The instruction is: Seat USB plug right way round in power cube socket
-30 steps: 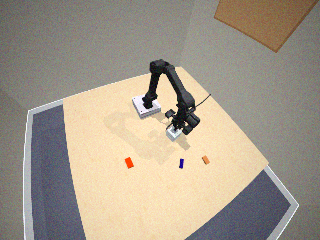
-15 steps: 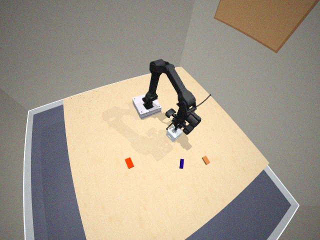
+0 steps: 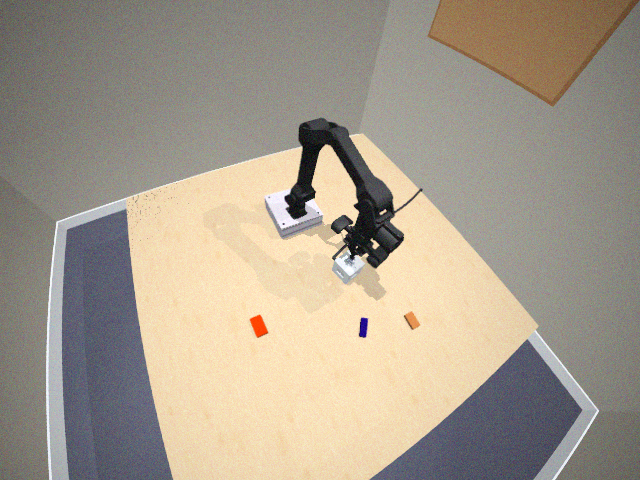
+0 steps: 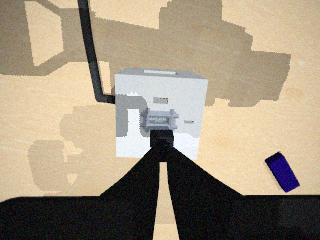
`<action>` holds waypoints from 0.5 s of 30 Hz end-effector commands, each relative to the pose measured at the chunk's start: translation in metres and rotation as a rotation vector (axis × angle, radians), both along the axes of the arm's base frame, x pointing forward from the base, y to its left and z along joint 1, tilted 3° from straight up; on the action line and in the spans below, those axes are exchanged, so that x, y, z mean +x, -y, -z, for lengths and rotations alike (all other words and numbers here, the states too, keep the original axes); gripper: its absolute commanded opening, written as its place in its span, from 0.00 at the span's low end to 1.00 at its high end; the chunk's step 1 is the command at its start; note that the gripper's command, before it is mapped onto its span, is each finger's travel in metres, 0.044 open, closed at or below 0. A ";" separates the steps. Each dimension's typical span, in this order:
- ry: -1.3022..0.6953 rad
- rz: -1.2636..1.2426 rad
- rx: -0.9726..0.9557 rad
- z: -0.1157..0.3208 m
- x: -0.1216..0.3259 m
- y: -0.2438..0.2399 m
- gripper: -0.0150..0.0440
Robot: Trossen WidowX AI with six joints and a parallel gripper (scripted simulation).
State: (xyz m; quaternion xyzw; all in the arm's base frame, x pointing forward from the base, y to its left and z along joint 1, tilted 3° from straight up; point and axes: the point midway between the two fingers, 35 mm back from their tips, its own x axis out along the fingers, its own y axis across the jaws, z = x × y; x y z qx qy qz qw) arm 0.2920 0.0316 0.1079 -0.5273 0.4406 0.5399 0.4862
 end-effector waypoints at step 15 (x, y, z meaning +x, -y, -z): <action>-0.009 0.164 0.005 -0.004 0.000 0.000 0.25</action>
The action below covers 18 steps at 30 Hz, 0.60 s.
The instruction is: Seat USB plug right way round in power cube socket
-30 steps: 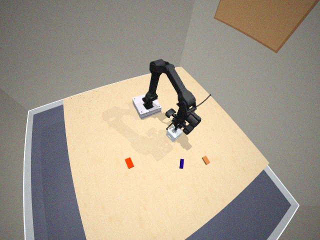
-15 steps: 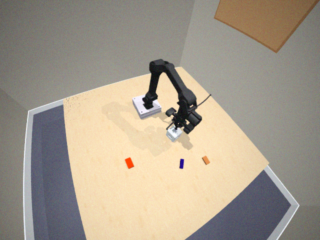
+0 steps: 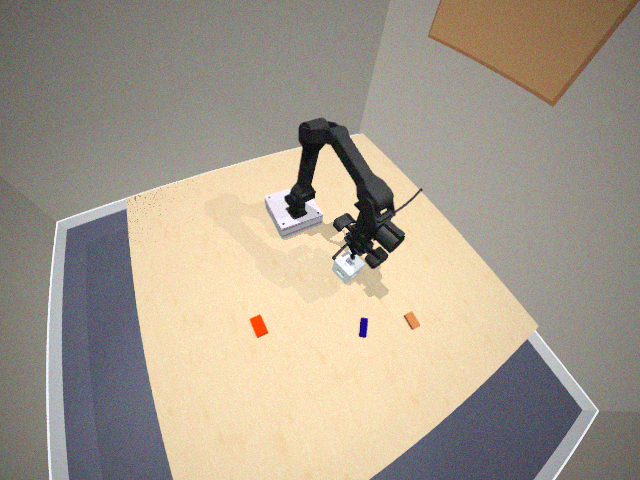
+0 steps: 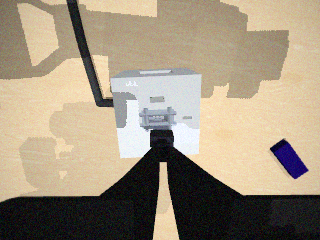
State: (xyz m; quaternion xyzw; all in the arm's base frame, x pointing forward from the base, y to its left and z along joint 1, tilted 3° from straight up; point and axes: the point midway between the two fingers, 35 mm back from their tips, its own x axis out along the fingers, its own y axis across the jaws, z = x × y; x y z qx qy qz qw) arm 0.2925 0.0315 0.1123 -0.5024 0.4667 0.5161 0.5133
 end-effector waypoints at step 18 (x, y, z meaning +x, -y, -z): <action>-0.035 0.538 0.016 0.001 -0.001 0.000 0.25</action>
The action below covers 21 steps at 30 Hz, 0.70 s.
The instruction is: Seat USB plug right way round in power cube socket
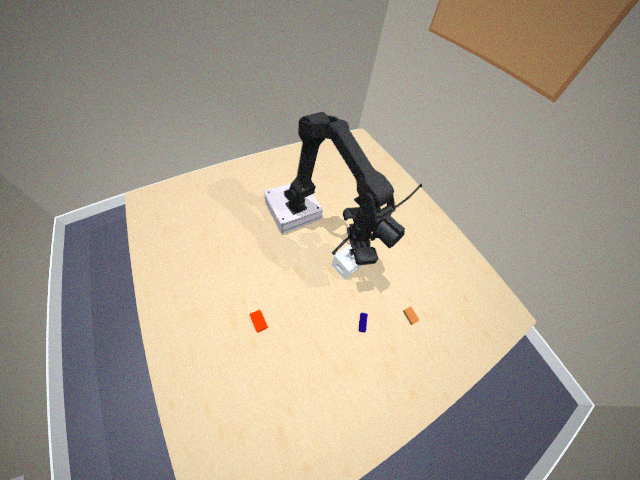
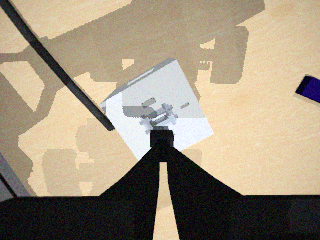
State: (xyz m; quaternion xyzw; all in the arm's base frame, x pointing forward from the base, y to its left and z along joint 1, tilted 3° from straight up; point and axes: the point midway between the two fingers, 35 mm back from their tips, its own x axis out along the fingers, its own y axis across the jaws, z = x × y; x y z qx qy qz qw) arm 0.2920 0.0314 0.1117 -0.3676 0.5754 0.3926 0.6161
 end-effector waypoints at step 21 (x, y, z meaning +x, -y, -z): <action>-0.037 0.614 0.018 0.000 0.000 0.000 0.25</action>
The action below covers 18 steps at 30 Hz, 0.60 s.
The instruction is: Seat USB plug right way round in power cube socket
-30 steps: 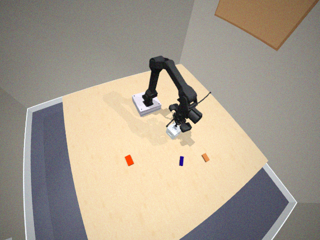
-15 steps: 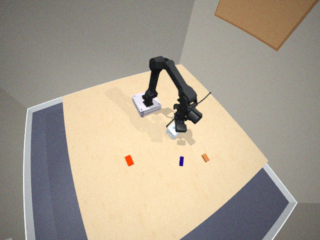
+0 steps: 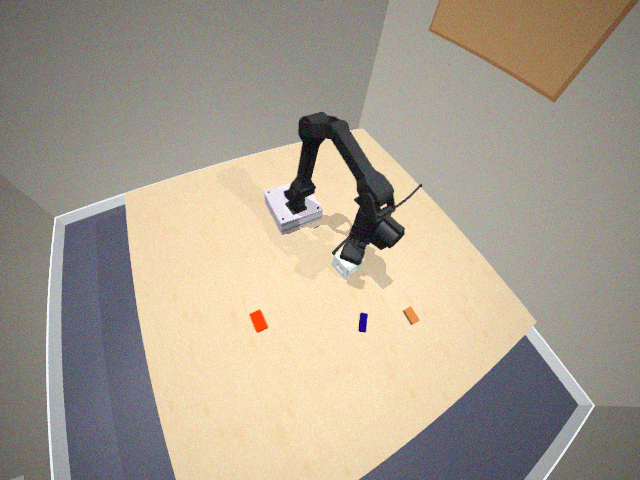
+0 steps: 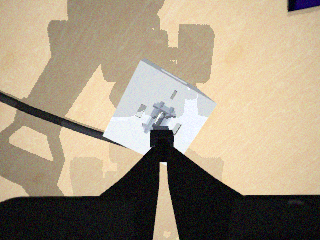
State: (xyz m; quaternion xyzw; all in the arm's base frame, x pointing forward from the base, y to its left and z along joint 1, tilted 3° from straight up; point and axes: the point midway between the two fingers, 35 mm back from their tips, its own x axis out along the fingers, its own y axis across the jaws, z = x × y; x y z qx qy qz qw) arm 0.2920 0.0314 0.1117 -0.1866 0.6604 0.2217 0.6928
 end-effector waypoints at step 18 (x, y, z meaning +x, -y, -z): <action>-0.033 0.536 0.015 0.000 0.000 0.000 0.25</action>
